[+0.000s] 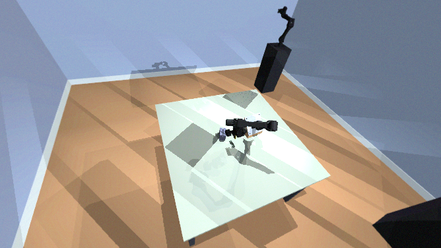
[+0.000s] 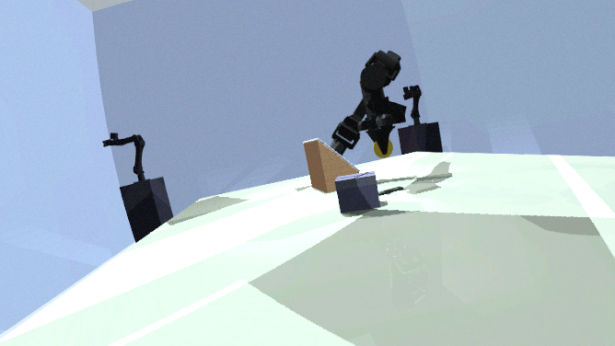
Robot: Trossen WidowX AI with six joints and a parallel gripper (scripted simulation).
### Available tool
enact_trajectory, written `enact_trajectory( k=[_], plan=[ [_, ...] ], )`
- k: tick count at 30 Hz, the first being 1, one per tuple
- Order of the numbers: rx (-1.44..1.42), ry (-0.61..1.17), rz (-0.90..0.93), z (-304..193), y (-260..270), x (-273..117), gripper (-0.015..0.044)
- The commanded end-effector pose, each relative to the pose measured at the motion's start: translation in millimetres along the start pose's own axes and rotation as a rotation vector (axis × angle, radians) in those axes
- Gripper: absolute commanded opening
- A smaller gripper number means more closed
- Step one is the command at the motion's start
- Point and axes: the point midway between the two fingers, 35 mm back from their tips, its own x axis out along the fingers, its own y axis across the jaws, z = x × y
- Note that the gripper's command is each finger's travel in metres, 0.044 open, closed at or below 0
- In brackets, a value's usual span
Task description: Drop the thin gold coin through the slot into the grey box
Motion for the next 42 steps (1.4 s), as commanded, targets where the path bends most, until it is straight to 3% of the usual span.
enact_trajectory(
  k=[1,9,42],
  plan=[
    [0.098,0.003,0.000,1.0,0.0,-1.1,0.0000],
    [0.338,0.003,0.000,3.2,0.6,-1.5,0.0000],
    [0.335,0.010,-0.011,-49.8,-38.9,-5.0,0.0000]
  ],
)
